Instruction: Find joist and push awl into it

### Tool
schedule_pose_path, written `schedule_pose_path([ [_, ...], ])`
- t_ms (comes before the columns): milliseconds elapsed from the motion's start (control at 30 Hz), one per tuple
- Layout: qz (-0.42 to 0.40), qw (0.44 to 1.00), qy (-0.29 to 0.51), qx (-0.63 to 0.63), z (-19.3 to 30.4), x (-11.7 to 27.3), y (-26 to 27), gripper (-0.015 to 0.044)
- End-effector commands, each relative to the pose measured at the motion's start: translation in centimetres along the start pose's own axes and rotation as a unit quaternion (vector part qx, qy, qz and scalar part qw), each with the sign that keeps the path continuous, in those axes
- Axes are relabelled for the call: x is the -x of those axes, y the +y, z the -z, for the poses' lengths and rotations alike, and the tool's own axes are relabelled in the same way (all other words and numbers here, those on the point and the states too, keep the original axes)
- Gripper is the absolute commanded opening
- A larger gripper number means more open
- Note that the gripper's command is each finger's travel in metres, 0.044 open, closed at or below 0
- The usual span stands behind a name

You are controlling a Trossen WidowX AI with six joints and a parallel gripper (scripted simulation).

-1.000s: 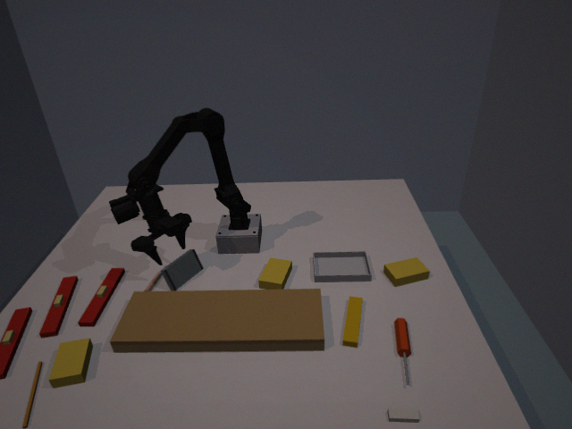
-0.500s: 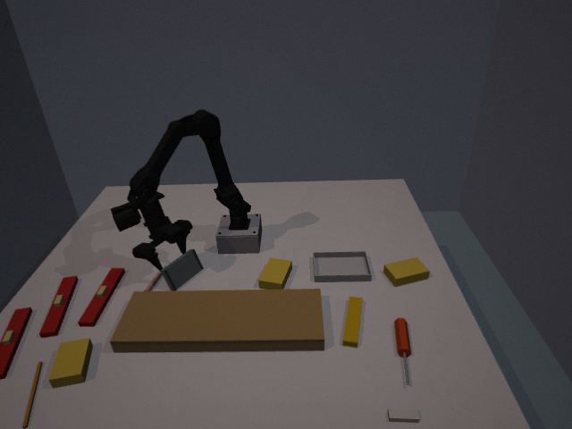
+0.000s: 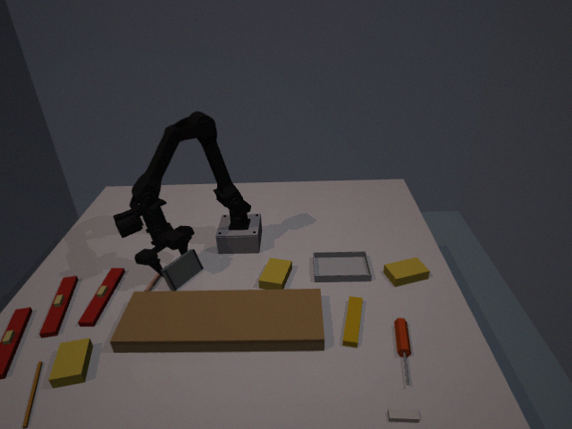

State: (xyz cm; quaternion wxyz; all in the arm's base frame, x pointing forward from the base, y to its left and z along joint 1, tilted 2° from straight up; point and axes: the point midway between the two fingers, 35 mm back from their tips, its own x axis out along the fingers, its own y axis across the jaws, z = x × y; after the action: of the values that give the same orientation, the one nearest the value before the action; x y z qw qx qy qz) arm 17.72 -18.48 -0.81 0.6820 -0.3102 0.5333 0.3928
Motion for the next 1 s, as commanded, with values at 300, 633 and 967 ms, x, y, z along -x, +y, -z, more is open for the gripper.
schedule_pose_path([
  [300, -0.001, 1.0, -0.002, 0.001, 0.0, -0.3, 0.1, 0.036],
  [633, -0.001, 1.0, -0.002, 0.001, -0.2, 0.6, 0.0, 0.0156],
  [967, -0.001, 1.0, -0.002, 0.001, -0.8, 2.8, -0.1, 0.0],
])
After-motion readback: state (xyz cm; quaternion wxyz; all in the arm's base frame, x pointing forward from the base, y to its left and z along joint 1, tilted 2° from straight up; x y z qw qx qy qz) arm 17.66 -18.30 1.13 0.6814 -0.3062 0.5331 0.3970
